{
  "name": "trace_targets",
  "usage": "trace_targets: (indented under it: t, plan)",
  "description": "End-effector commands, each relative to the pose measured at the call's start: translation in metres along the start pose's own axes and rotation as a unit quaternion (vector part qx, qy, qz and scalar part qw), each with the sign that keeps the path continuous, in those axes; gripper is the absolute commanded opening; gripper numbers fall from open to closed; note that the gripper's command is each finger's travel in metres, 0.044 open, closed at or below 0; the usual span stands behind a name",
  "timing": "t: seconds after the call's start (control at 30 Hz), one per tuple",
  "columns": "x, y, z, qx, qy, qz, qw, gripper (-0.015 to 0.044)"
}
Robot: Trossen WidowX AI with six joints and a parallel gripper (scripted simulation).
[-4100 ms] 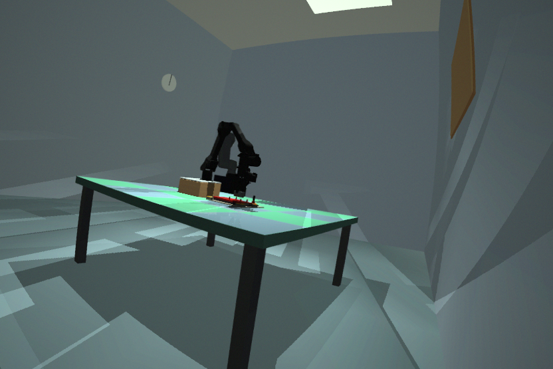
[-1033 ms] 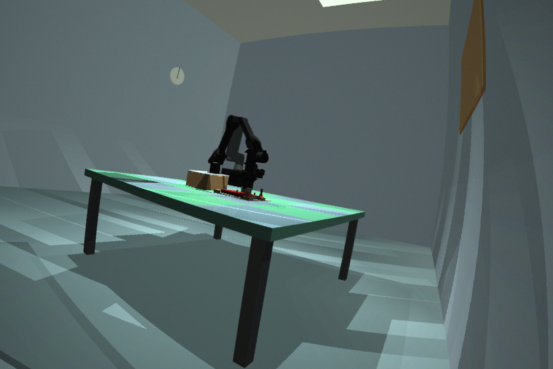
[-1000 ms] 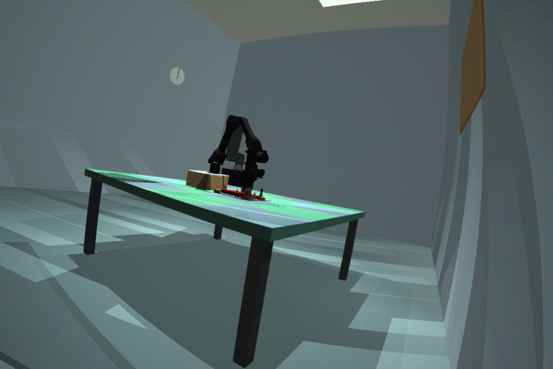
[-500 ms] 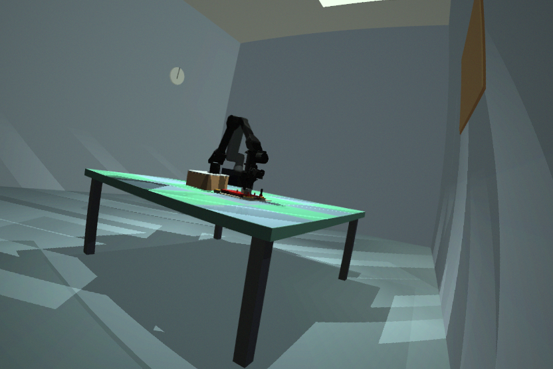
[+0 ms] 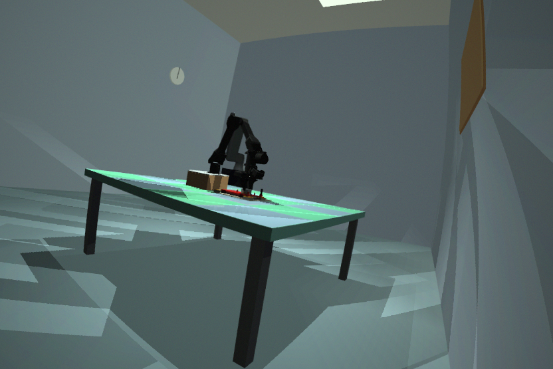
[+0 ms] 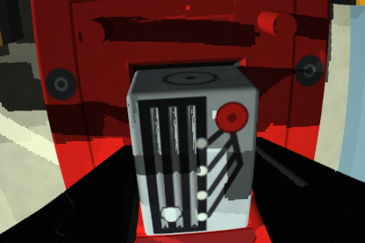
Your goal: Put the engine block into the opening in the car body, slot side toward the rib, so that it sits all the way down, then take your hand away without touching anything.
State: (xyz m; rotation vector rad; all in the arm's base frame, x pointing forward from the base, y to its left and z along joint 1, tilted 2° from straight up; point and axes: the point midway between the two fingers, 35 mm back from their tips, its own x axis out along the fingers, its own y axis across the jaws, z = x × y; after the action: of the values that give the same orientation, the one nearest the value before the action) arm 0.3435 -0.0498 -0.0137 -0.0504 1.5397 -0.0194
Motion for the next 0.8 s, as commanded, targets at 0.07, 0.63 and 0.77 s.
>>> trace_targets:
  t: [0.07, 0.63, 0.77]
  plan:
    - [0.0020, -0.0003, -0.0004, 0.000, 0.001, -0.001, 1.000, 0.0159]
    - [0.0009, 0.0000, 0.0000, 0.000, 0.000, 0.000, 1.000, 0.0440]
    - [0.0009, 0.0000, 0.0000, 0.000, 0.000, 0.000, 1.000, 0.0440]
